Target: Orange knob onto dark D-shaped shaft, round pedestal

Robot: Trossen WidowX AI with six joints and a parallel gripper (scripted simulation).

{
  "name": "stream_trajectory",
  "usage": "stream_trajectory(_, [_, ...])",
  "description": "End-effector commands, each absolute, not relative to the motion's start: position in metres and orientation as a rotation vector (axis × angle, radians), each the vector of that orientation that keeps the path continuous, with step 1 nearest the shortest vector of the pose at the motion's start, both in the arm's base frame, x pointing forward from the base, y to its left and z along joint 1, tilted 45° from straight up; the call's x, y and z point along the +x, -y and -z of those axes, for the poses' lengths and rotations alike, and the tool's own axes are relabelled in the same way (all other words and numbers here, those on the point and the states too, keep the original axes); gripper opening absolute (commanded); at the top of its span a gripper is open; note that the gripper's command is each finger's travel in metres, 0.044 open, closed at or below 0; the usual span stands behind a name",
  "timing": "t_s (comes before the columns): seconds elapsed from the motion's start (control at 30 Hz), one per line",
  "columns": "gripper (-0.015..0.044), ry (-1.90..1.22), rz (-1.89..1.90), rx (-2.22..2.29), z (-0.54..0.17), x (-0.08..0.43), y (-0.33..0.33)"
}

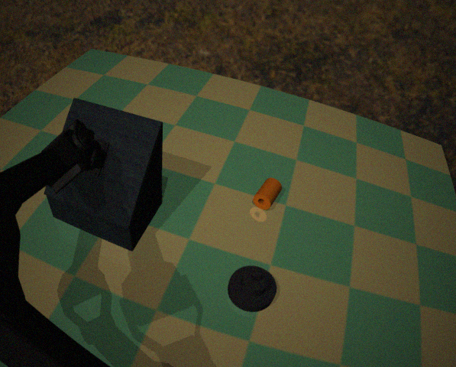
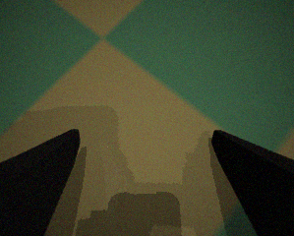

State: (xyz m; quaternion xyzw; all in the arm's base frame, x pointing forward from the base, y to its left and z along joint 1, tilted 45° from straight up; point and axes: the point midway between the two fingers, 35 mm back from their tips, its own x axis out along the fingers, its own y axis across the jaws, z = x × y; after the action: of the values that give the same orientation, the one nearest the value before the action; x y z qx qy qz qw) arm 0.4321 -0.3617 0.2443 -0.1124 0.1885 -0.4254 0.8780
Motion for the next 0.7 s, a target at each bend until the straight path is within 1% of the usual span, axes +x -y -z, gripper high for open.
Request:
stream_trajectory(0.0, [0.044, -0.531, 0.765, -0.272, -0.199, 0.467, 0.314])
stream_trajectory(0.17, [0.044, -0.691, 0.613, -0.335, -0.146, 0.493, 0.259])
stream_trajectory(0.33, [0.044, -0.849, 0.448, -0.416, -0.094, 0.506, 0.201])
stream_trajectory(0.5, [0.044, -1.005, 0.299, -0.509, -0.044, 0.508, 0.141])
stream_trajectory(0.67, [0.044, -1.162, 0.148, -0.633, 0.003, 0.498, 0.078])
